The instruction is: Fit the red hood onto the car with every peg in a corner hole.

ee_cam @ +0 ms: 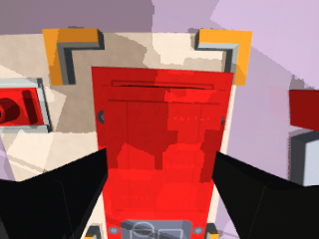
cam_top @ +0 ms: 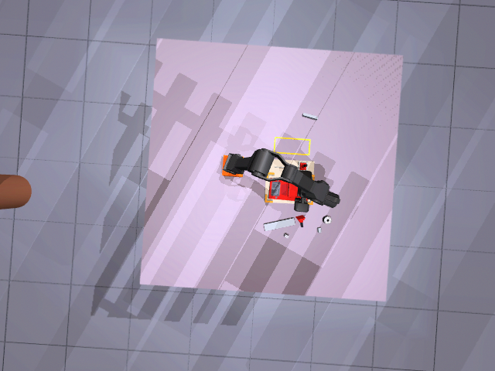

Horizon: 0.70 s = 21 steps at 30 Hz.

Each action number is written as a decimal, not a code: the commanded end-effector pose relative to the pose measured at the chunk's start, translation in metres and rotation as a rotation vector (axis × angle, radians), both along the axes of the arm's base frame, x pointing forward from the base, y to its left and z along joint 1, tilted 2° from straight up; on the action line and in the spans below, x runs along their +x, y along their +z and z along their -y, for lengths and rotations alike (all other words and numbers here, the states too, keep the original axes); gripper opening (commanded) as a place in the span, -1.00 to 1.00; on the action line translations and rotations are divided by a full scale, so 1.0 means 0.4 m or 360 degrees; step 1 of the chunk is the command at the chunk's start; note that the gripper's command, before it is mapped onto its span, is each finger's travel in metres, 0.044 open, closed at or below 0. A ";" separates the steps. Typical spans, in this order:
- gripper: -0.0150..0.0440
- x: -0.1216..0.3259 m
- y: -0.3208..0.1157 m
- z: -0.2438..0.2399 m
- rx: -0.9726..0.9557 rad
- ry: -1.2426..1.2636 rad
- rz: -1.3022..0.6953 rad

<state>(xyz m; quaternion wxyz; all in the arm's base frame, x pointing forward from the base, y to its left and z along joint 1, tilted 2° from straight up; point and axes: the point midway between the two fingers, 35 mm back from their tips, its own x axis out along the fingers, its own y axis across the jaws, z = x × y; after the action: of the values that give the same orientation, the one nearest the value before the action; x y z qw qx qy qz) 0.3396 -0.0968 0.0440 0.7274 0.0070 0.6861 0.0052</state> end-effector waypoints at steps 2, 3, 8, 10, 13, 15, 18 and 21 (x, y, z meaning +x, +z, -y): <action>-0.05 0.000 0.000 0.000 0.0000 0.0000 0.0000; 0.04 0.000 0.000 0.000 0.0000 0.0000 0.0000; 0.49 0.000 0.000 0.000 0.0000 0.0000 0.0000; 0.67 0.000 0.000 0.000 0.0000 0.0000 0.0000; 0.93 0.000 0.000 0.000 0.0000 0.0000 0.0000; 1.00 0.000 0.000 0.000 0.0000 0.0000 0.0000; 1.00 0.000 0.006 0.000 0.0000 0.0000 0.0000; 1.00 0.001 0.054 0.003 0.0002 0.0000 0.0003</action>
<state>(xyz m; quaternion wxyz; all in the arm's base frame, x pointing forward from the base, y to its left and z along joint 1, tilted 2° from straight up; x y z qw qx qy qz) 0.3368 -0.0963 0.0470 0.7214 0.0094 0.6924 0.0067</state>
